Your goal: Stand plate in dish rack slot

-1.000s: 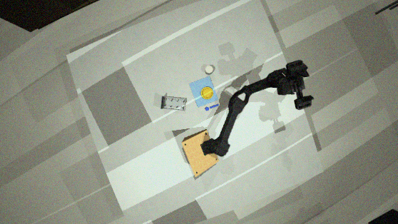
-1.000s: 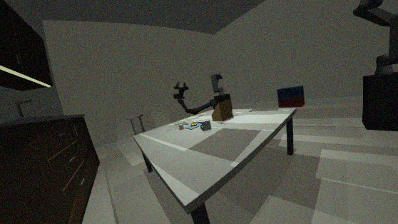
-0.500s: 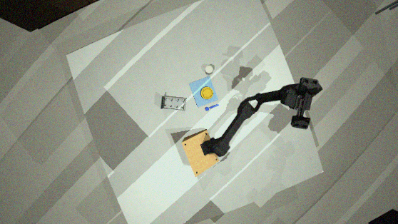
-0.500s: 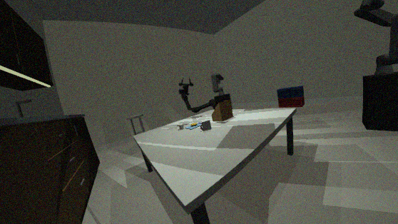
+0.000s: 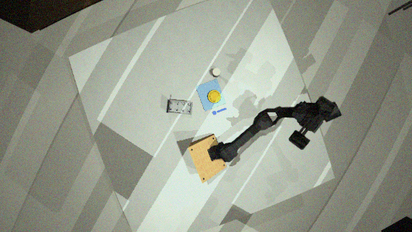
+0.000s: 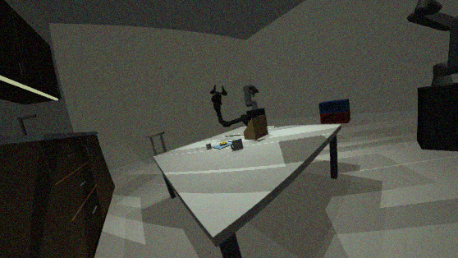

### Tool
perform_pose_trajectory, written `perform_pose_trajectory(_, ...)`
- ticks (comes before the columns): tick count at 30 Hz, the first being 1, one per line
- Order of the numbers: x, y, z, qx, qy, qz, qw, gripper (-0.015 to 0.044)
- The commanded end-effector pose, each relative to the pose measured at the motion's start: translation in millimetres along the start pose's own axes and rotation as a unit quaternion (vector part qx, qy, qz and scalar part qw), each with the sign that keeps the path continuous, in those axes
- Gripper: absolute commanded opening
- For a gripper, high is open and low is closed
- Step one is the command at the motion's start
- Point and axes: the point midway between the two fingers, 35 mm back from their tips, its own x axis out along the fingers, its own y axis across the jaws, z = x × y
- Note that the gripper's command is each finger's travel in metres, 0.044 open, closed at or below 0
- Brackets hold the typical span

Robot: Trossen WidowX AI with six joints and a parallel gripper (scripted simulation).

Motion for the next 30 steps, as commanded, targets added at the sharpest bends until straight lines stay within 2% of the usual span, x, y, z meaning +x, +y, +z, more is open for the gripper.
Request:
perform_pose_trajectory(1,18.8,-15.7,6.6,-0.060,-0.047,-0.010,0.997,0.0400)
perform_pose_trajectory(15,67.7,-51.7,48.7,-0.235,-0.196,-0.056,0.950,0.0400)
perform_pose_trajectory(30,99.1,-75.9,125.3,-0.384,-0.343,-0.148,0.844,0.0400)
